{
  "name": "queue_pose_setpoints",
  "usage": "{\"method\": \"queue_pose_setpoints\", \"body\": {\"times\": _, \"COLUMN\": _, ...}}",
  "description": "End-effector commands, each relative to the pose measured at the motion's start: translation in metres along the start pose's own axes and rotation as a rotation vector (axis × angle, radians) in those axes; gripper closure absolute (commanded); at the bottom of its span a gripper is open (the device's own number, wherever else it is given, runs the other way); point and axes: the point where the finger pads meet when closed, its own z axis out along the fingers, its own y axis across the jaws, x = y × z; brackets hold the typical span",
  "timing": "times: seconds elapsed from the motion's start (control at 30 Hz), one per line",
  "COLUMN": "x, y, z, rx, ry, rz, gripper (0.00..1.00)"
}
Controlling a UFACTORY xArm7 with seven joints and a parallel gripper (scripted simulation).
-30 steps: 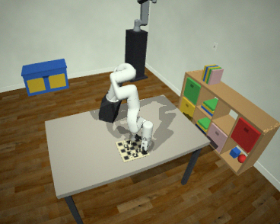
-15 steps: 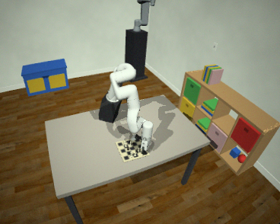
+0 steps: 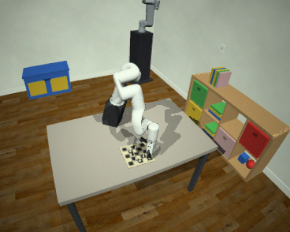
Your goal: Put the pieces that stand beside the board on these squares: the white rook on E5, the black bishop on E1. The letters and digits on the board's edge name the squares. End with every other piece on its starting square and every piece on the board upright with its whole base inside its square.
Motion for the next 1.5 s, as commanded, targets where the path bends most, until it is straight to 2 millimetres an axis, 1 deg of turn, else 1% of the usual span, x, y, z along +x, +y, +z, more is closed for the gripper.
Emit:
{"method": "queue_pose_setpoints", "body": {"times": 0.0, "x": -0.001, "y": -0.001, "z": -0.032, "rx": 0.001, "ry": -0.003, "rz": 0.000, "gripper": 0.63}}
{"method": "queue_pose_setpoints", "body": {"times": 0.1, "x": -0.001, "y": -0.001, "z": -0.047, "rx": 0.001, "ry": -0.003, "rz": 0.000, "gripper": 0.63}}
{"method": "queue_pose_setpoints", "body": {"times": 0.17, "x": -0.001, "y": -0.001, "z": -0.047, "rx": 0.001, "ry": -0.003, "rz": 0.000, "gripper": 0.63}}
{"method": "queue_pose_setpoints", "body": {"times": 0.33, "x": -0.001, "y": -0.001, "z": -0.064, "rx": 0.001, "ry": -0.003, "rz": 0.000, "gripper": 0.63}}
{"method": "queue_pose_setpoints", "body": {"times": 0.53, "x": -0.001, "y": -0.001, "z": -0.069, "rx": 0.001, "ry": -0.003, "rz": 0.000, "gripper": 0.63}}
{"method": "queue_pose_setpoints", "body": {"times": 0.57, "x": -0.001, "y": -0.001, "z": -0.069, "rx": 0.001, "ry": -0.003, "rz": 0.000, "gripper": 0.00}}
{"method": "queue_pose_setpoints", "body": {"times": 1.33, "x": -0.001, "y": -0.001, "z": -0.069, "rx": 0.001, "ry": -0.003, "rz": 0.002, "gripper": 0.00}}
{"method": "queue_pose_setpoints", "body": {"times": 1.47, "x": -0.001, "y": 0.002, "z": -0.068, "rx": -0.002, "ry": -0.001, "rz": 0.038, "gripper": 0.00}}
